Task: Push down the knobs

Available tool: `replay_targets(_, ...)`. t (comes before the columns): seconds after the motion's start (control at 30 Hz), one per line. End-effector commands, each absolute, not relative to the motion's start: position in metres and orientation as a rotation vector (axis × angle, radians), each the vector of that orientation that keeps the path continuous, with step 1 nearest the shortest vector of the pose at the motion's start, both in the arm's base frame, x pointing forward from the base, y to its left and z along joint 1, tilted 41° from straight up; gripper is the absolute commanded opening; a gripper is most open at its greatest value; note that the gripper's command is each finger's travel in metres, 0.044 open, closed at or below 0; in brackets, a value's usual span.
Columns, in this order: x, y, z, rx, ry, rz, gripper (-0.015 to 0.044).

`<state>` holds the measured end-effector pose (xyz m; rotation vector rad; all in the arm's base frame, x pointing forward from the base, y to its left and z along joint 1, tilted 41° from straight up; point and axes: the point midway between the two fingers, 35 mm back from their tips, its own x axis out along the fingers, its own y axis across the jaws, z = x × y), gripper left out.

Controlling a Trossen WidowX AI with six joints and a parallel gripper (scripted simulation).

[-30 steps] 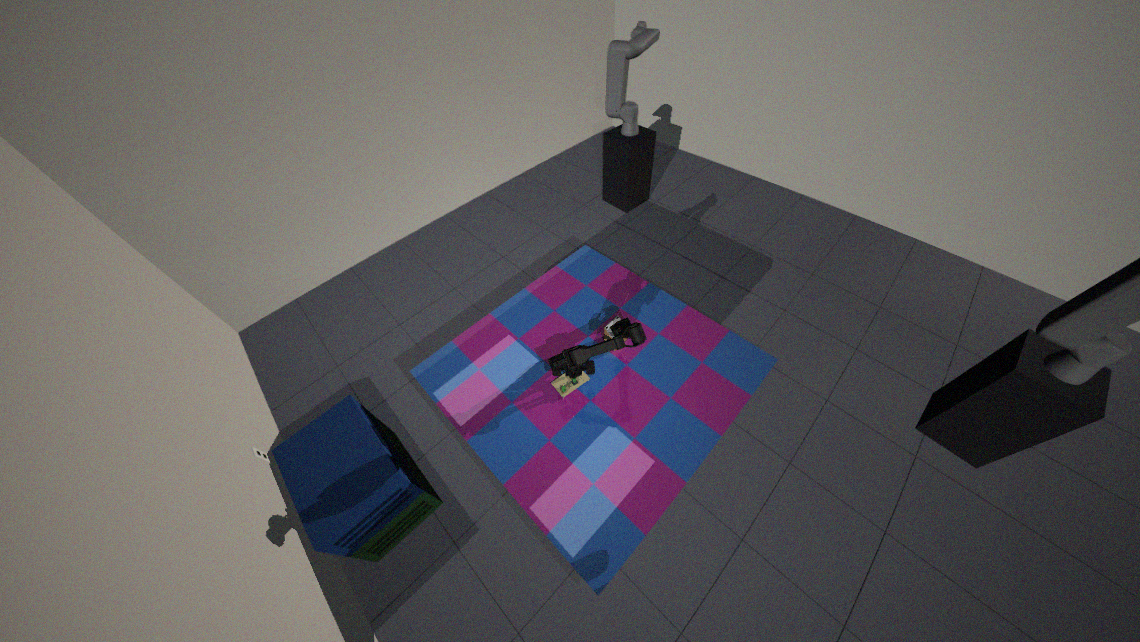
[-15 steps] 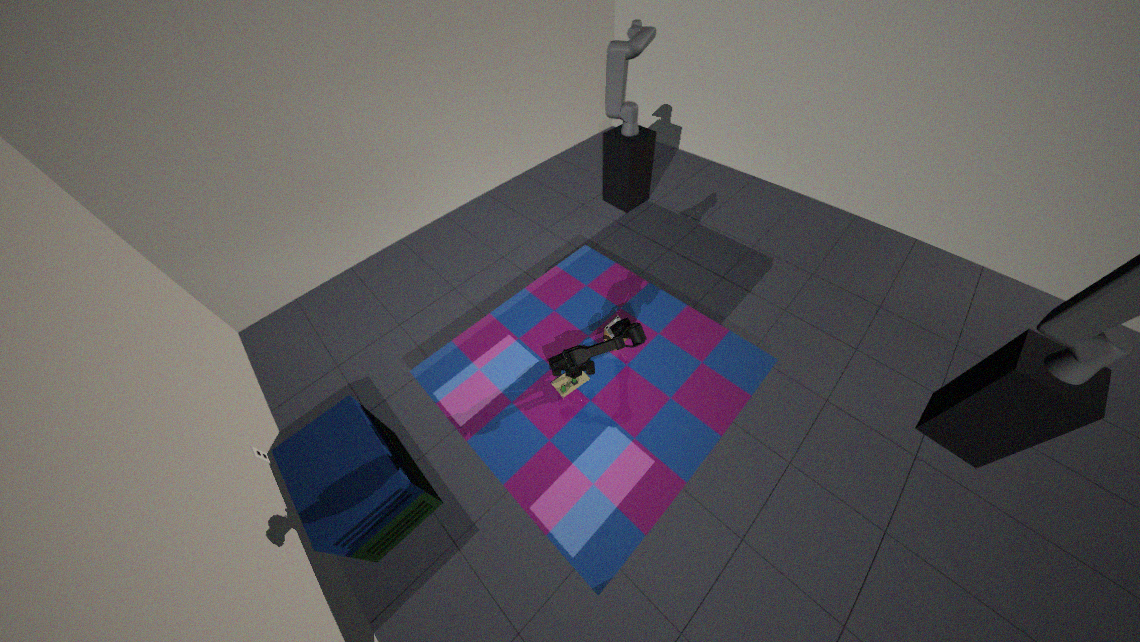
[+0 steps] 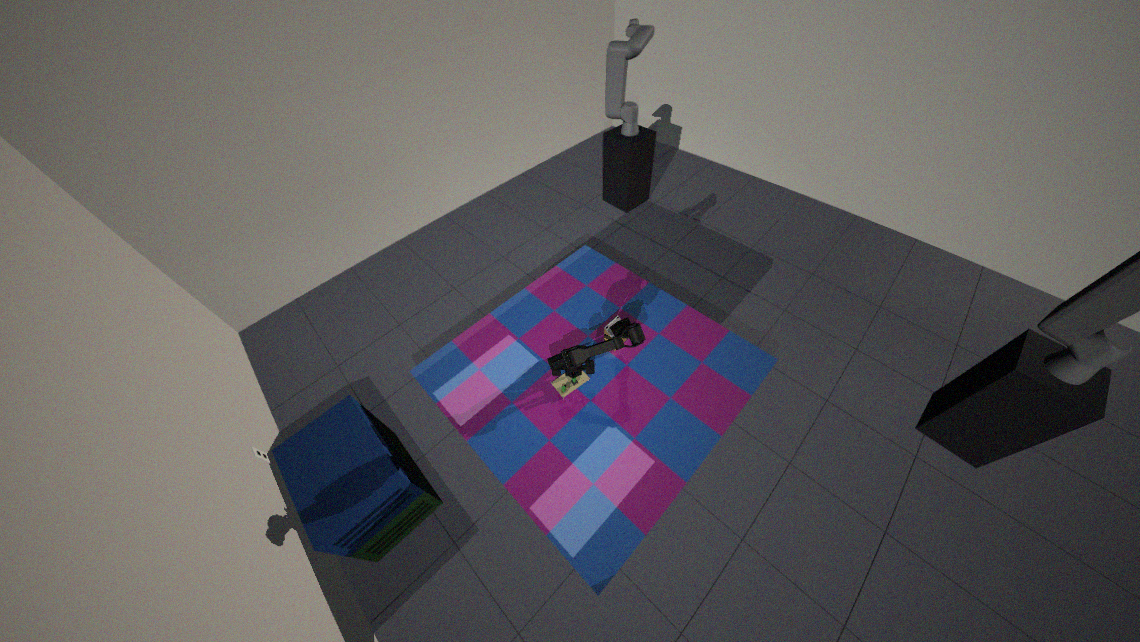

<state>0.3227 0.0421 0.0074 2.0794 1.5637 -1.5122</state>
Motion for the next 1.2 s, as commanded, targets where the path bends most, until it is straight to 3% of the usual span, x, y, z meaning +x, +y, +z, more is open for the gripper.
replay_targets(0.0, 0.323, 0.043, 0.008, 2.062, 1.58, -1.507, 0.0)
replay_targets(0.33, 0.324, 0.032, 0.02, 2.062, 1.58, -1.507, 0.0)
replay_targets(0.63, 0.321, 0.034, 0.016, 2.065, 1.581, -1.514, 0.0236)
replay_targets(0.9, 0.215, -0.006, 0.021, 2.057, 1.573, -1.522, 0.044)
replay_targets(1.17, 0.193, -0.008, 0.021, 2.057, 1.58, -1.52, 0.044)
